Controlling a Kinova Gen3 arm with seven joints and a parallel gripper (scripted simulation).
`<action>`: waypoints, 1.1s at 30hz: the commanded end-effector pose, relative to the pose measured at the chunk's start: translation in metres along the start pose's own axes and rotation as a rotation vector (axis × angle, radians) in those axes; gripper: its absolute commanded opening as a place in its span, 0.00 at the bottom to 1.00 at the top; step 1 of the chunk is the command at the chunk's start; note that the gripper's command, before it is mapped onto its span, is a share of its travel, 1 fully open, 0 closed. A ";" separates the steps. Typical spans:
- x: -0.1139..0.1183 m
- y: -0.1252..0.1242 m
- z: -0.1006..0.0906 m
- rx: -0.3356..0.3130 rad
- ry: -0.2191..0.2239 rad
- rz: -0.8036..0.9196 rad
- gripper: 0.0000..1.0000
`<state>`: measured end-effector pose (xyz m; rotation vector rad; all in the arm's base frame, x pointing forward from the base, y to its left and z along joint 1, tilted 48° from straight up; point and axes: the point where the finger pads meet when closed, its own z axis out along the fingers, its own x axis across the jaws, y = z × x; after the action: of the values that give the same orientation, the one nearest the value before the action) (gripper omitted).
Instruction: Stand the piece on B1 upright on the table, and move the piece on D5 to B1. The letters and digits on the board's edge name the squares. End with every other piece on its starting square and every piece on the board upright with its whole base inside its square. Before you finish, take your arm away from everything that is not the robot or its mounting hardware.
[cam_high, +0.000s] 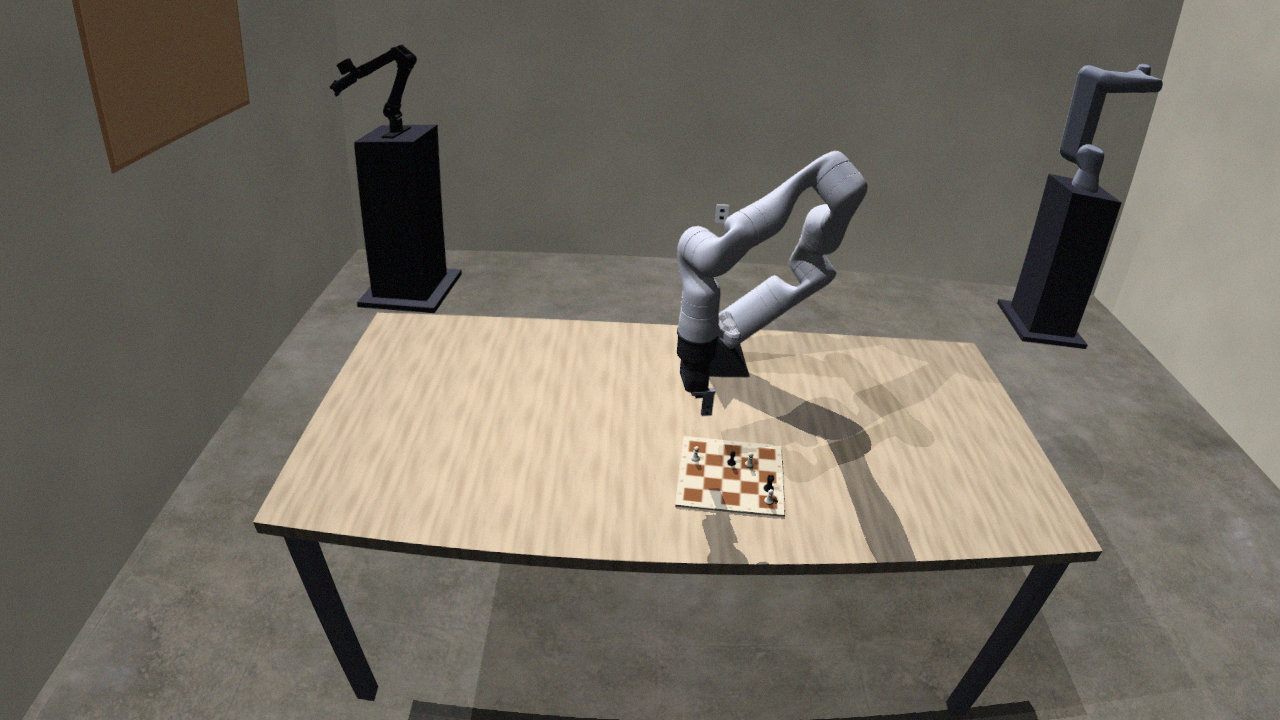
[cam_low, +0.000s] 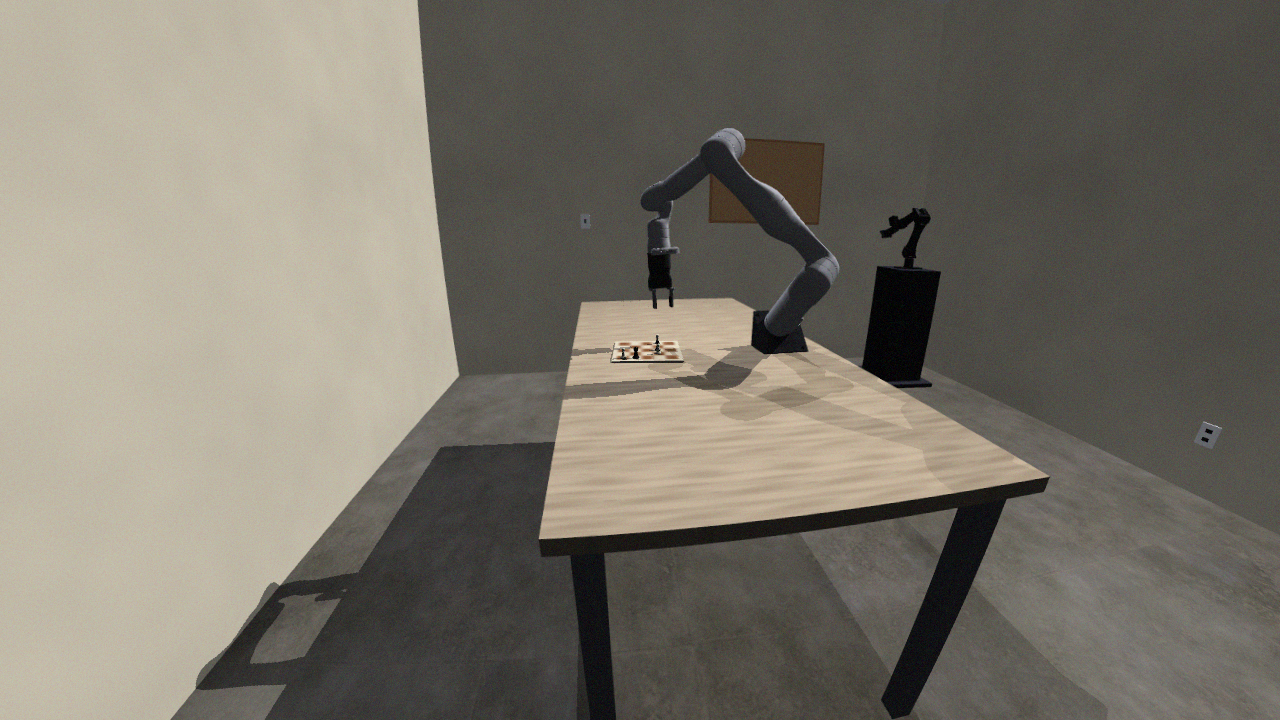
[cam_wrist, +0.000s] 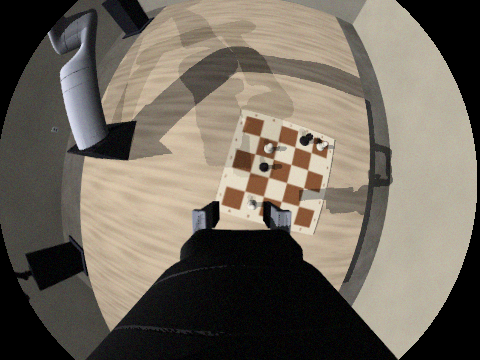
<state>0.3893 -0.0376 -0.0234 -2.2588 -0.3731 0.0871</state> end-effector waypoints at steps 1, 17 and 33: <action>-0.002 0.000 0.000 0.003 0.003 -0.021 1.00; -0.022 -0.005 0.016 0.033 -0.020 -0.535 1.00; -0.034 -0.003 0.029 0.056 -0.021 -1.156 1.00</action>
<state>0.3517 -0.0226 -0.0416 -1.7047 -1.5437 -0.4344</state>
